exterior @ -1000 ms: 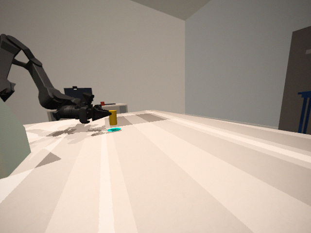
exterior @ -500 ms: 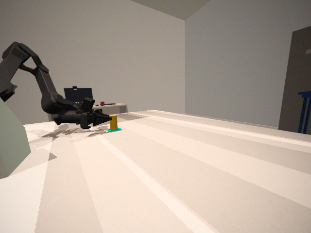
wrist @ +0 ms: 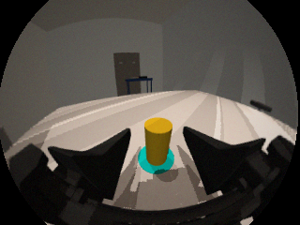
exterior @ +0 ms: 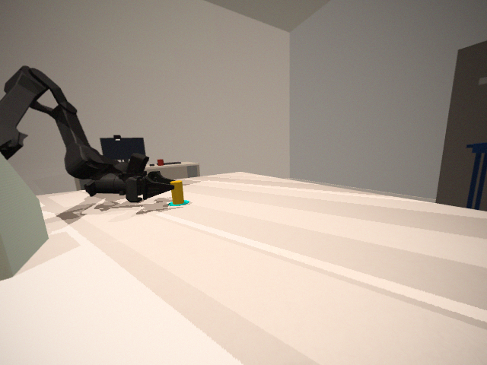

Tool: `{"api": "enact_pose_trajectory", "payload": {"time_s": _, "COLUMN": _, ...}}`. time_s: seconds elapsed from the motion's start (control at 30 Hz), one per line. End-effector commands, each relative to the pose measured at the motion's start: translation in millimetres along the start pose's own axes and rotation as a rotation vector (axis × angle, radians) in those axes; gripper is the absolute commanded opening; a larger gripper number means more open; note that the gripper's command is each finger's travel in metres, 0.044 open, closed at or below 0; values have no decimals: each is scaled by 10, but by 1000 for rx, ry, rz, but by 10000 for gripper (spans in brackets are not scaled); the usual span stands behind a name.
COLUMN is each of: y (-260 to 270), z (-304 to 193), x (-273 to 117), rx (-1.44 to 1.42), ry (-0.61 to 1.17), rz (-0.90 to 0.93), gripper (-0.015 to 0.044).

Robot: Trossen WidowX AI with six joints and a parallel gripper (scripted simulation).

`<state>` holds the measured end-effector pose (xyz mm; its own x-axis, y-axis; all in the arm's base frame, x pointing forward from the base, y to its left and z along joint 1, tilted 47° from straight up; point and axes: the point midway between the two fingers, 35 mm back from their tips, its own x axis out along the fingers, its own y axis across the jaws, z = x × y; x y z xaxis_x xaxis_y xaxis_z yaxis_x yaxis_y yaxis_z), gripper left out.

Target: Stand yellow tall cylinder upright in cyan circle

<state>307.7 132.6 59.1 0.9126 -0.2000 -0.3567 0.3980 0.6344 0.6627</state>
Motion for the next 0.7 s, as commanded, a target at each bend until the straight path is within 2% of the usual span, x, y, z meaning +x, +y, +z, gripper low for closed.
{"api": "enact_pose_trajectory", "payload": {"time_s": 0.0, "y": 3, "z": 4, "x": 1, "rx": 8, "ry": -3, "rz": 0, "gripper": 400}}
{"api": "enact_pose_trajectory", "payload": {"time_s": 0.13, "y": 8, "z": 39, "x": 2, "rx": 9, "ry": -3, "rz": 0, "gripper": 400}}
{"api": "enact_pose_trajectory", "payload": {"time_s": 0.67, "y": 5, "z": 832, "x": -76, "rx": 16, "ry": -13, "rz": 1, "gripper": 400}}
